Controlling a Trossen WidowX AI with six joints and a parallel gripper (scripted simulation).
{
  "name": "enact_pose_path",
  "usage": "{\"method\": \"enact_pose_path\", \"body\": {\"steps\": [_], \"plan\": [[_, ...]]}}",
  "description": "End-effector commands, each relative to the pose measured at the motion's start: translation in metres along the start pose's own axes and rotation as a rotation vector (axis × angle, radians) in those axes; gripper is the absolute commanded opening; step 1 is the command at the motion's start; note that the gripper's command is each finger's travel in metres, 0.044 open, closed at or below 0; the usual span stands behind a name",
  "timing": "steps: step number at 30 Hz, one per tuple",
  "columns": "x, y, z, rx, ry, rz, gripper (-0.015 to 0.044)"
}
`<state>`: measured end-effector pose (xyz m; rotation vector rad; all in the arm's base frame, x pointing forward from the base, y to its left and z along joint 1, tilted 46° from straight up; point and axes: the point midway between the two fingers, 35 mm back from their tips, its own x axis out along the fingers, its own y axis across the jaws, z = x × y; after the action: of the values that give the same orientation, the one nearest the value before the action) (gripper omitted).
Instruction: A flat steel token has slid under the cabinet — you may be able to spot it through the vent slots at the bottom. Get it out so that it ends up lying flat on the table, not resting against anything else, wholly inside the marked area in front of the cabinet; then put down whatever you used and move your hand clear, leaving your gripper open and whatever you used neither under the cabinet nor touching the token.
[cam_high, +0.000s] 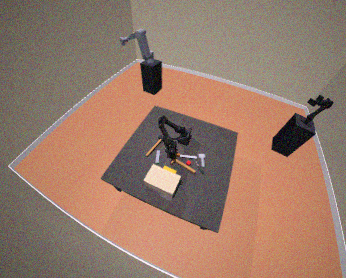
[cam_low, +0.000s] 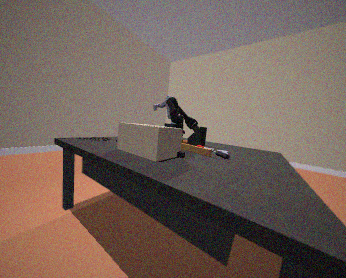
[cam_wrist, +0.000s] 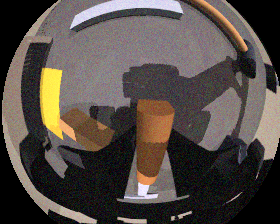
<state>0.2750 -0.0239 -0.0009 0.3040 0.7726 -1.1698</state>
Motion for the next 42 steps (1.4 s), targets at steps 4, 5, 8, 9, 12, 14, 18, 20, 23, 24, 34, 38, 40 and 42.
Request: {"method": "enact_pose_path", "body": {"steps": [4, 5, 8, 9, 12, 14, 18, 20, 23, 24, 34, 38, 40, 42], "plan": [[-0.018, -0.002, 0.000, 0.011, 0.007, 0.015, 0.0000], [-0.020, -0.002, -0.001, 0.011, 0.007, 0.015, 0.0000], [-0.026, -0.005, -0.001, 0.011, 0.007, 0.015, 0.0000], [-0.028, -0.005, -0.001, 0.011, 0.008, 0.015, 0.0000], [-0.034, -0.008, -0.002, 0.011, 0.008, 0.015, 0.0000], [-0.038, -0.009, -0.002, 0.011, 0.008, 0.015, 0.0000], [-0.046, -0.011, -0.002, 0.011, 0.008, 0.015, 0.0000], [-0.050, -0.010, -0.001, 0.011, 0.009, 0.015, 0.0000], [-0.056, -0.008, 0.001, 0.011, 0.009, 0.015, 0.0000], [-0.058, -0.007, 0.002, 0.011, 0.009, 0.016, 0.0000], [-0.077, 0.005, 0.013, 0.011, 0.009, 0.016, 0.0000], [-0.085, 0.007, 0.017, 0.011, 0.009, 0.016, 0.0000], [-0.089, 0.007, 0.018, 0.011, 0.009, 0.016, 0.0000], [-0.094, 0.007, 0.020, 0.011, 0.010, 0.016, 0.0000]]}}
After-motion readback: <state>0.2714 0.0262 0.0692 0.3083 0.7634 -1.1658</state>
